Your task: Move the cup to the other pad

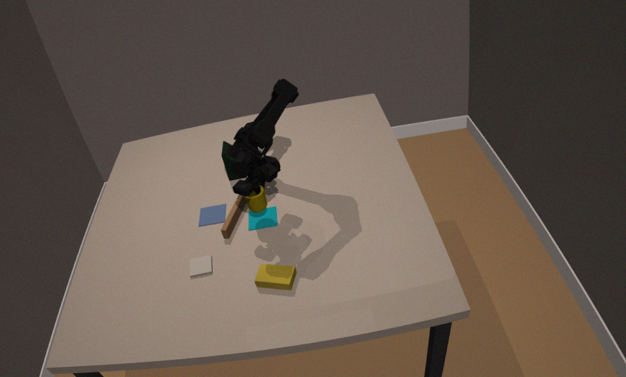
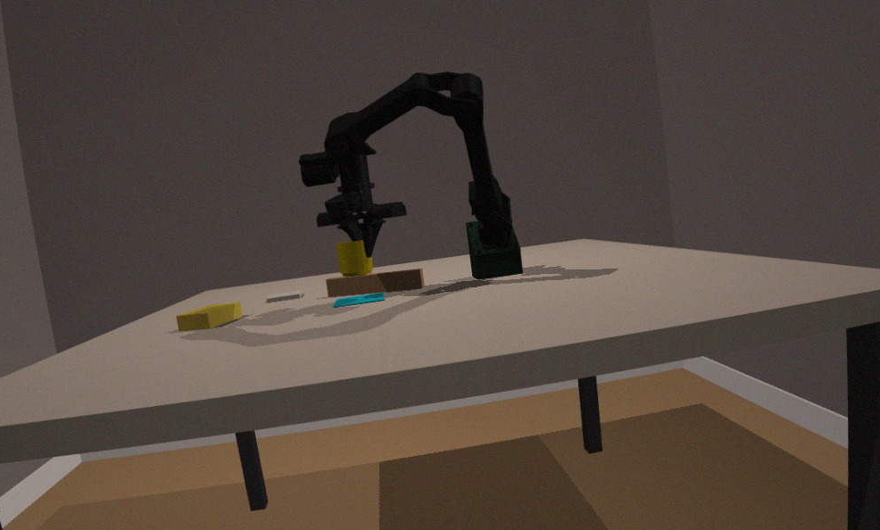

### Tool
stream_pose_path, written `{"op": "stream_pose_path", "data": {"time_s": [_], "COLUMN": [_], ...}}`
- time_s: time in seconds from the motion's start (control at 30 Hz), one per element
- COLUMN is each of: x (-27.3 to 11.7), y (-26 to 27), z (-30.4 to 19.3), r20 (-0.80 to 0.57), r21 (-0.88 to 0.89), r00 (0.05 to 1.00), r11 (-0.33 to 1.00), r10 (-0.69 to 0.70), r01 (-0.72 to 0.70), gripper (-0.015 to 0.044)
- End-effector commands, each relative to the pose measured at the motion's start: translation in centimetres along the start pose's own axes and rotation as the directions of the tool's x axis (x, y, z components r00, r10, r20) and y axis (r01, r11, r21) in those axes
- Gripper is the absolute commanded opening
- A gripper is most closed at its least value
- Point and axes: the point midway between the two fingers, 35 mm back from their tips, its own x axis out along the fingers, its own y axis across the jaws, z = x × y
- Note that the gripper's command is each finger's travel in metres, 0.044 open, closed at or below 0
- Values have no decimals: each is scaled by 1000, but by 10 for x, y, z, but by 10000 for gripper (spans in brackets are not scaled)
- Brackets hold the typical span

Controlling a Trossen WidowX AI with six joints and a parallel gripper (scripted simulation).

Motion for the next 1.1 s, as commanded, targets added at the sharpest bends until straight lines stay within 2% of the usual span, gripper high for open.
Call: {"op": "stream_pose_path", "data": {"time_s": [0.0, 1.07], "x": [5, 44], "y": [0, 1], "z": [1, 1], "r20": [5, 2], "r21": [6, -1], "r00": [1000, 1000], "r11": [1000, 1000], "r10": [0, 1], "r01": [-1, -1], "gripper": [0, 0]}}
